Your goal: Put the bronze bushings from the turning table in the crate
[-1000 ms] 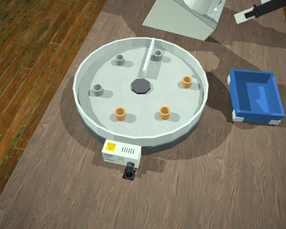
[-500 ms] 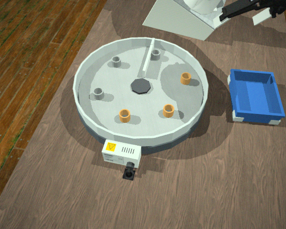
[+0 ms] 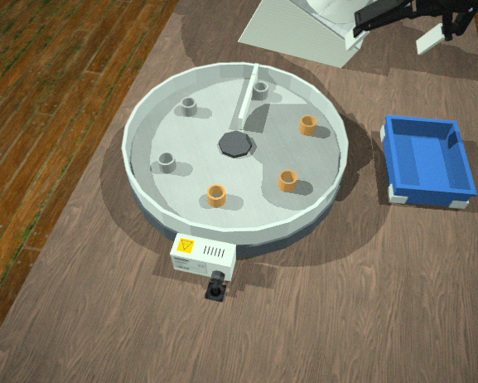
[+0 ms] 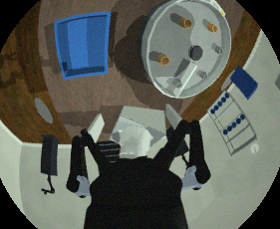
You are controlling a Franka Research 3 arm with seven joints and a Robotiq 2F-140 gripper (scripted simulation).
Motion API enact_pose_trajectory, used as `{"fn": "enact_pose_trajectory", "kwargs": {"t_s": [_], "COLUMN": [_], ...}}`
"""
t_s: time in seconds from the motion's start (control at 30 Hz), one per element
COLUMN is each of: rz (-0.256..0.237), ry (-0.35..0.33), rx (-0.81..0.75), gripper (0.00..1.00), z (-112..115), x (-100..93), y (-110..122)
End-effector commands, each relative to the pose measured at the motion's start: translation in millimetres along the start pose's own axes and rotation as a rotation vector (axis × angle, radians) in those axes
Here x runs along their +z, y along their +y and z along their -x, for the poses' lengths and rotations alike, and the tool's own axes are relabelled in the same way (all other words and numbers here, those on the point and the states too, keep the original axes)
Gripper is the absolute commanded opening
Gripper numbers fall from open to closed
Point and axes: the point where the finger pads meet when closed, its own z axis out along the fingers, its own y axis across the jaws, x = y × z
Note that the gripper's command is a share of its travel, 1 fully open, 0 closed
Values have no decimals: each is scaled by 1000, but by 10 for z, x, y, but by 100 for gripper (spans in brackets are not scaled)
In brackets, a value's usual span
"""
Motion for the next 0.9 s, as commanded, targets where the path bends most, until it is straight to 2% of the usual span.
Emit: {"fn": "enact_pose_trajectory", "kwargs": {"t_s": [0.0,0.07,0.1,0.53,0.57,0.87], "rz": [-1,-1,-59,-59,-114,-114], "ry": [6,6,50,50,91,91], "rx": [20,20,145,145,269,269], "gripper": [100,100,100,100,100,100], "z": [-20,-20,-67,-67,-94,-94], "x": [5,5,53,53,101,101], "y": [1,1,210,210,425,425]}}
